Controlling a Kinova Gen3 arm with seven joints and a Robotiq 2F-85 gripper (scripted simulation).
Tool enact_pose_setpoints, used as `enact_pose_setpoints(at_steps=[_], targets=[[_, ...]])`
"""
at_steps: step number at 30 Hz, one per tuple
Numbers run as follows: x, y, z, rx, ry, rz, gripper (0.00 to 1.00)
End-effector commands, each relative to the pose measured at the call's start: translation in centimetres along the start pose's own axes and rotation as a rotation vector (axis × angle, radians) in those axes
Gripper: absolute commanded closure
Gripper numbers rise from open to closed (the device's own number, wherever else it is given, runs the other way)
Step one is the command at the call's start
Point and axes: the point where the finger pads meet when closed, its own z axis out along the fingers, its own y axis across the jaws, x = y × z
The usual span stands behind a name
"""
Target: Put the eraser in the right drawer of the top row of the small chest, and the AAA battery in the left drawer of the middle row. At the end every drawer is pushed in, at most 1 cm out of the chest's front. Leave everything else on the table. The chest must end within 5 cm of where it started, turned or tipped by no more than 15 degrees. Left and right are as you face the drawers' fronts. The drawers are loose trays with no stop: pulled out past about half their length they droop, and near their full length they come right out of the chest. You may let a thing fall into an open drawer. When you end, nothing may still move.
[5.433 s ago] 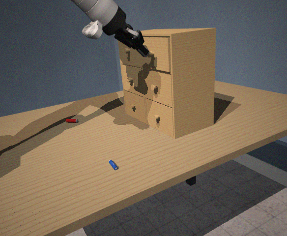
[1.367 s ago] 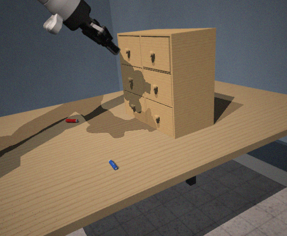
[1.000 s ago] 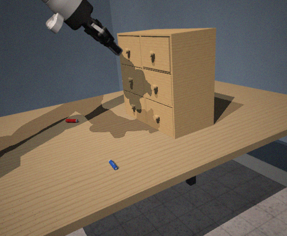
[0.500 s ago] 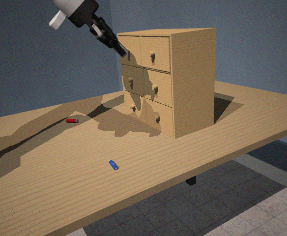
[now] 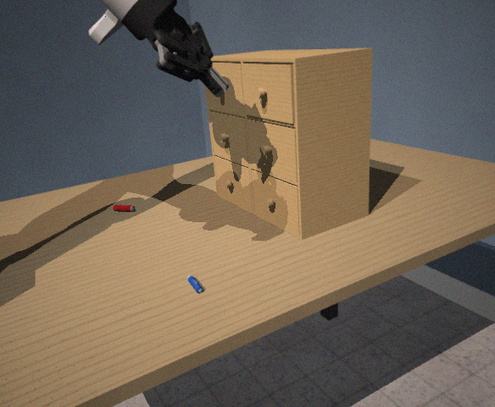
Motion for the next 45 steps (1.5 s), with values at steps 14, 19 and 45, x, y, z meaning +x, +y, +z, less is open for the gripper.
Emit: enact_pose_setpoints(at_steps=[14, 19, 45], targets=[[-1.5, -1.4, -1.8, 0.212, 0.068, 0.639, 1.00], [-1.3, -1.6, -2.9, 0.284, 0.065, 0.865, 1.00], [1.4, 0.1, -9.0, 0.597, 0.021, 1.691, 1.00]])
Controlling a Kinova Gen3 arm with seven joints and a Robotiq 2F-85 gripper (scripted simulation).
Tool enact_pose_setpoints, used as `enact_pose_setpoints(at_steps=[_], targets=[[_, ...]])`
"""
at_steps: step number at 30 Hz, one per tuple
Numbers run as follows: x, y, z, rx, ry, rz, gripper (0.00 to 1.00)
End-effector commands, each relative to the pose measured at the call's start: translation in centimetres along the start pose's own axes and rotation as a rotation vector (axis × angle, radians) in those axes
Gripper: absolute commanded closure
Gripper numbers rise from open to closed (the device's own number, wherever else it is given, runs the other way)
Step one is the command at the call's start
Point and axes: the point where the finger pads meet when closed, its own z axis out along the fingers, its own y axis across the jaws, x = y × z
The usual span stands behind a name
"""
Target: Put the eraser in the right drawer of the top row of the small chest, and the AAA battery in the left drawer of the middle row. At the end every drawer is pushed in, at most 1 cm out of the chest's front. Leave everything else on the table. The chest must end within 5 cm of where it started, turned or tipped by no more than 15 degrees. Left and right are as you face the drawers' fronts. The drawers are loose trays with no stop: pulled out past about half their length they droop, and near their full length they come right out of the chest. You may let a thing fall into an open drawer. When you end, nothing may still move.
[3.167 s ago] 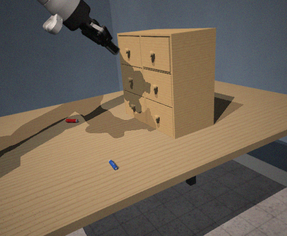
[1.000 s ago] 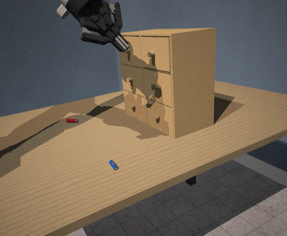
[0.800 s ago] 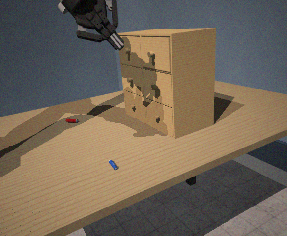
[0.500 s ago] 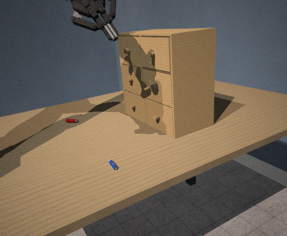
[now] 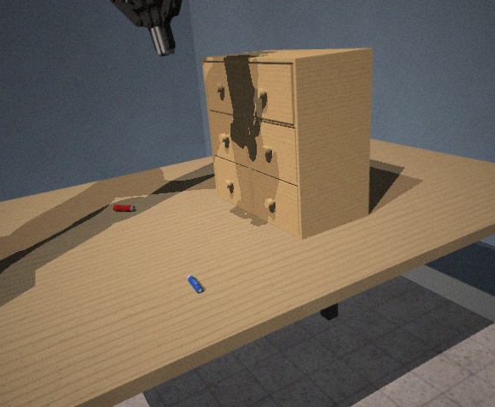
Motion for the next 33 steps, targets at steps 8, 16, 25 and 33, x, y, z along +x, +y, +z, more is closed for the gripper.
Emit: enact_pose_setpoints(at_steps=[8, 16, 25, 33], targets=[[0.1, -1.6, -2.0, 0.088, -0.025, 0.249, 1.00], [0.2, -2.6, -3.0, 0.125, -0.046, 0.353, 1.00], [0.3, -3.6, -4.0, 0.158, -0.067, 0.445, 1.00], [0.3, -3.9, -4.3, 0.168, -0.074, 0.471, 1.00]])
